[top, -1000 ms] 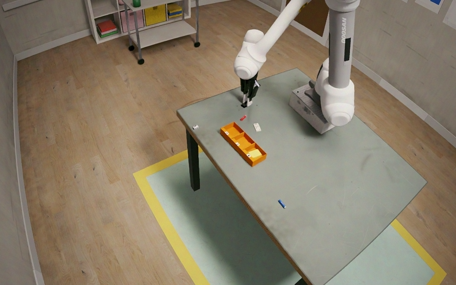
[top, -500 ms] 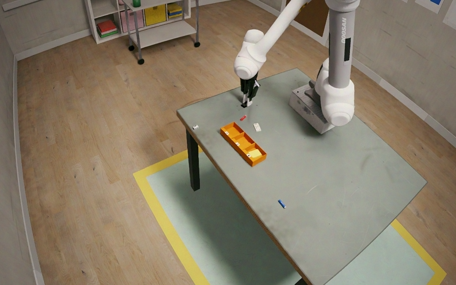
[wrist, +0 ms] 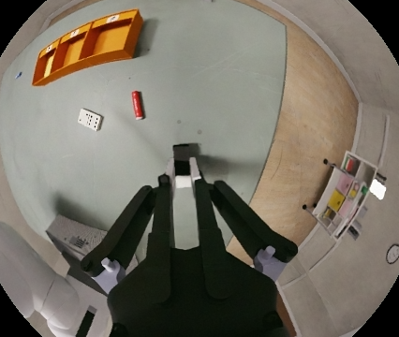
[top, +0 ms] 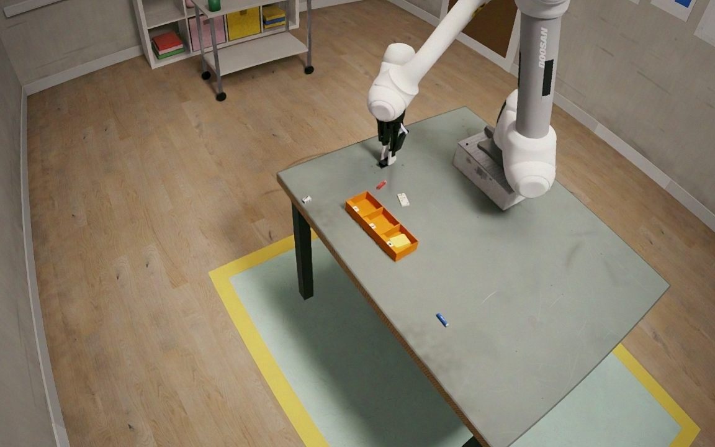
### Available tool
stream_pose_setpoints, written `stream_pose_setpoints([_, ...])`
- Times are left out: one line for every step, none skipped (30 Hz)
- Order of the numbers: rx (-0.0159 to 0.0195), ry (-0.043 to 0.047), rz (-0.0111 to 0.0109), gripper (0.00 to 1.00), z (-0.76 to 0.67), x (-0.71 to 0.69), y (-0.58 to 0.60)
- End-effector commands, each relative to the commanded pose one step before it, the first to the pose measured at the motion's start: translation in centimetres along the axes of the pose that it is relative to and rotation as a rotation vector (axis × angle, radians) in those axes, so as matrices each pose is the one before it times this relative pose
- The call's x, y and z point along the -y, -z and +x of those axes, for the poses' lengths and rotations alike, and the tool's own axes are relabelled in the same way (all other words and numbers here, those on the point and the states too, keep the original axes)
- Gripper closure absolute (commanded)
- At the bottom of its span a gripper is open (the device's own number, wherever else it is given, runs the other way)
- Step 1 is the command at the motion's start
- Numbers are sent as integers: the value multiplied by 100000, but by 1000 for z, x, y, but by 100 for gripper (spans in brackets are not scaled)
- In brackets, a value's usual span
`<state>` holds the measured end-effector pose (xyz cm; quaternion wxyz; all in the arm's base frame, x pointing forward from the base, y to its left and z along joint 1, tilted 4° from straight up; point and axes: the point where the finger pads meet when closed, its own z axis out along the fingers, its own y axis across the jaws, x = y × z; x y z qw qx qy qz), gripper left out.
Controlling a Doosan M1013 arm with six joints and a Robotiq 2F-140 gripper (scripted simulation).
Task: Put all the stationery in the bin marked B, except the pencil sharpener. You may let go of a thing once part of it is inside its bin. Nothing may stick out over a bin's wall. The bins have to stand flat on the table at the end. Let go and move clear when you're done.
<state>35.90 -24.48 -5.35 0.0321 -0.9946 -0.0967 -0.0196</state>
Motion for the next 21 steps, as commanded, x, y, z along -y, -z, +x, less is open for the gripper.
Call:
stream_pose_setpoints([-60, 84, -31, 80, 116, 3, 1561])
stream_pose_setpoints([0, 0, 0, 80, 0, 0, 333])
stream_pose_setpoints([0, 0, 0, 80, 0, 0, 333])
stream_pose_setpoints([0, 0, 0, 80, 0, 0, 333])
stream_pose_setpoints([0, 0, 0, 80, 0, 0, 333])
stream_pose_setpoints([0, 0, 0, 80, 0, 0, 333])
stream_pose_setpoints([0, 0, 0, 80, 0, 0, 333])
stream_pose_setpoints([0, 0, 0, 80, 0, 0, 333])
stream_pose_setpoints([0, 0, 0, 80, 0, 0, 333])
stream_pose_setpoints([0, 0, 0, 80, 0, 0, 0])
stream_pose_setpoints([0, 0, 0, 80, 0, 0, 0])
stream_pose_setpoints([0, 0, 0, 80, 0, 0, 333])
stream_pose_setpoints([0, 0, 0, 80, 0, 0, 0])
stream_pose_setpoints([0, 0, 0, 80, 0, 0, 0])
stream_pose_setpoints([0, 0, 0, 80, 0, 0, 0])
stream_pose_setpoints([0, 0, 0, 80, 0, 0, 0])
stream_pose_setpoints([0, 0, 0, 80, 0, 0, 0])
stream_pose_setpoints([0, 0, 0, 80, 0, 0, 0])
stream_pose_setpoints([0, 0, 0, 80, 0, 0, 0])
stream_pose_setpoints([0, 0, 0, 80, 0, 0, 0])
stream_pose_setpoints([0, 0, 0, 80, 0, 0, 0])
